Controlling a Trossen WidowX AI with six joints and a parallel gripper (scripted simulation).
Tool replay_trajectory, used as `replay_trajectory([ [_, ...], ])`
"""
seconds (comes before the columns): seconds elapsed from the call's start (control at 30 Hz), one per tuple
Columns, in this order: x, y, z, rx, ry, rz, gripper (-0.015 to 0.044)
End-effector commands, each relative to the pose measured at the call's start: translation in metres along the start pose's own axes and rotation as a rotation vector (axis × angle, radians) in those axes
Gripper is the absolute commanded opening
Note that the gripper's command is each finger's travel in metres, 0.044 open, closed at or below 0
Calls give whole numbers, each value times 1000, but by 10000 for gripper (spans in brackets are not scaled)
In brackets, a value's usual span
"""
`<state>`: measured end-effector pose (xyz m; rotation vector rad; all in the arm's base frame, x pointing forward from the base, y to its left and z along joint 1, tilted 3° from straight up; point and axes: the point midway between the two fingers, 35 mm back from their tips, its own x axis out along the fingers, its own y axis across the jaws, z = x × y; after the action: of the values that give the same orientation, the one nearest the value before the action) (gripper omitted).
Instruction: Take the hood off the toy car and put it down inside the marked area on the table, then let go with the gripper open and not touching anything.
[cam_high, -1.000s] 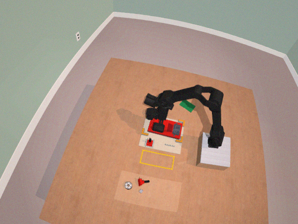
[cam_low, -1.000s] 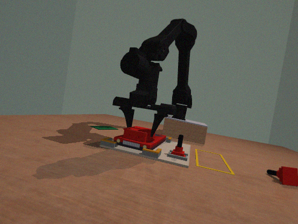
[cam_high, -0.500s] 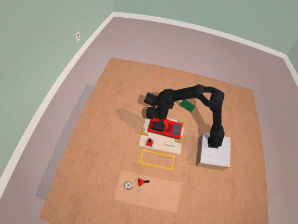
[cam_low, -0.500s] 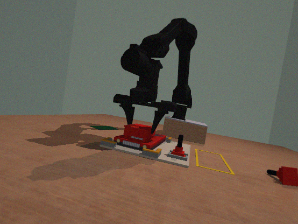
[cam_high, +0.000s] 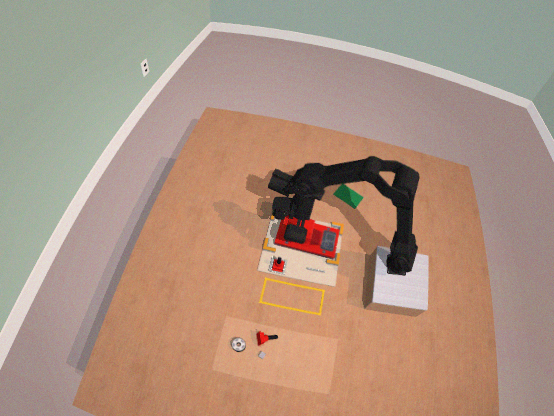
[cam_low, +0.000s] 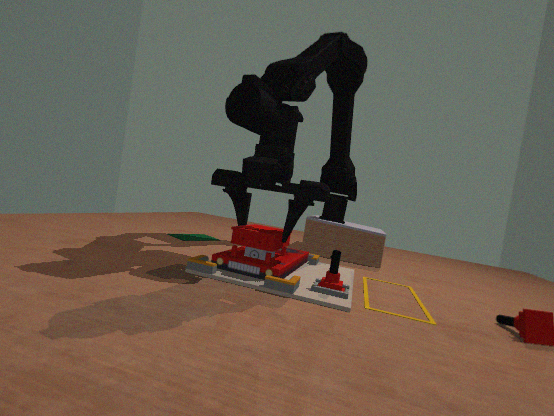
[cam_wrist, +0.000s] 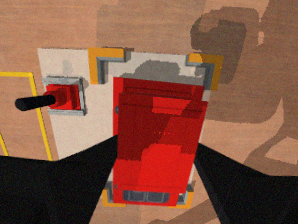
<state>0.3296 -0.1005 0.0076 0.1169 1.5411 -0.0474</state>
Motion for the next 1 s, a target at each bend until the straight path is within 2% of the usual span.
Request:
replay_trajectory([
  [0.0, -6, 0, 1, -4, -8, -2, 0],
  [0.27, -15, 0, 1, -4, -8, -2, 0],
  [0.53, -53, 0, 1, -4, -8, -2, 0],
  [0.73, -45, 4, 2, -2, -6, 0, 0],
  [0.97, -46, 38, 4, -25, -4, 7, 0],
])
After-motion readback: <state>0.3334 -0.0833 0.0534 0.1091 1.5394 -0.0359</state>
